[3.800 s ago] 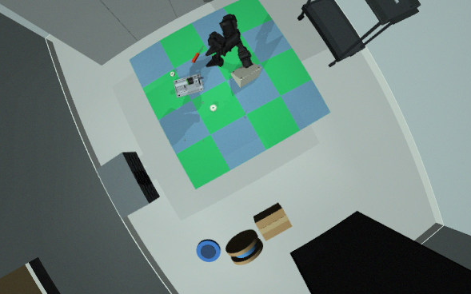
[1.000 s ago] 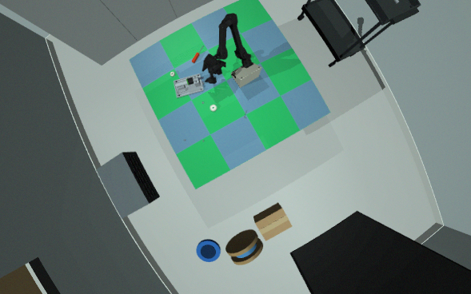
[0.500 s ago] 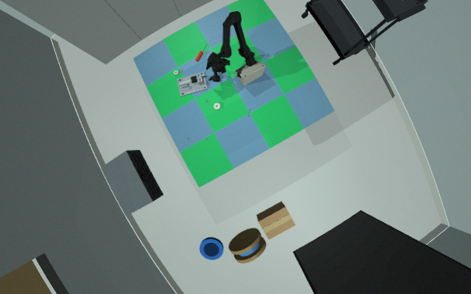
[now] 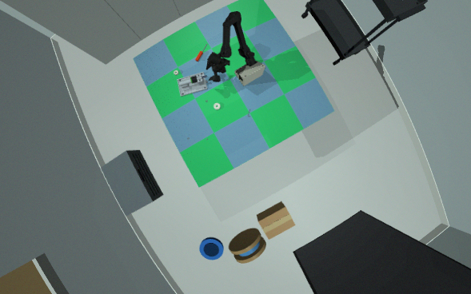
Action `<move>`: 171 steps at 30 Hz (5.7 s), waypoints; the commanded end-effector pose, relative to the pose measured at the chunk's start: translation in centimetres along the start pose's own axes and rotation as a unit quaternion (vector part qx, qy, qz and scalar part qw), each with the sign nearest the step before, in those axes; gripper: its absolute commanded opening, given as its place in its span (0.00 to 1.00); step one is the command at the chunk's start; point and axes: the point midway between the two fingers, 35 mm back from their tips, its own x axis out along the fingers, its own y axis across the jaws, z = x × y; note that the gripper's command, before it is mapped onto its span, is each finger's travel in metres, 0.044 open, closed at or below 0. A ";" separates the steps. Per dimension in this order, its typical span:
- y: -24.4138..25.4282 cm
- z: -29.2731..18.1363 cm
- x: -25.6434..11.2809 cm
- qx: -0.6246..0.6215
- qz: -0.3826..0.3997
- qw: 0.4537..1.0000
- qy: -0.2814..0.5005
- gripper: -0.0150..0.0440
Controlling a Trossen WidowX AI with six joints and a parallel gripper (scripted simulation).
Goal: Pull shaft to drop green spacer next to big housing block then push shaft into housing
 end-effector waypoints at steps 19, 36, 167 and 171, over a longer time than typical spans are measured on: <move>0.1 -0.1 2.7 0.003 0.001 1.000 -0.001 1.00; 0.2 0.0 4.1 0.003 0.002 1.000 0.001 1.00; 0.2 0.6 5.3 0.002 0.002 1.000 0.001 0.25; 0.2 0.8 5.1 0.002 0.002 1.000 0.001 0.25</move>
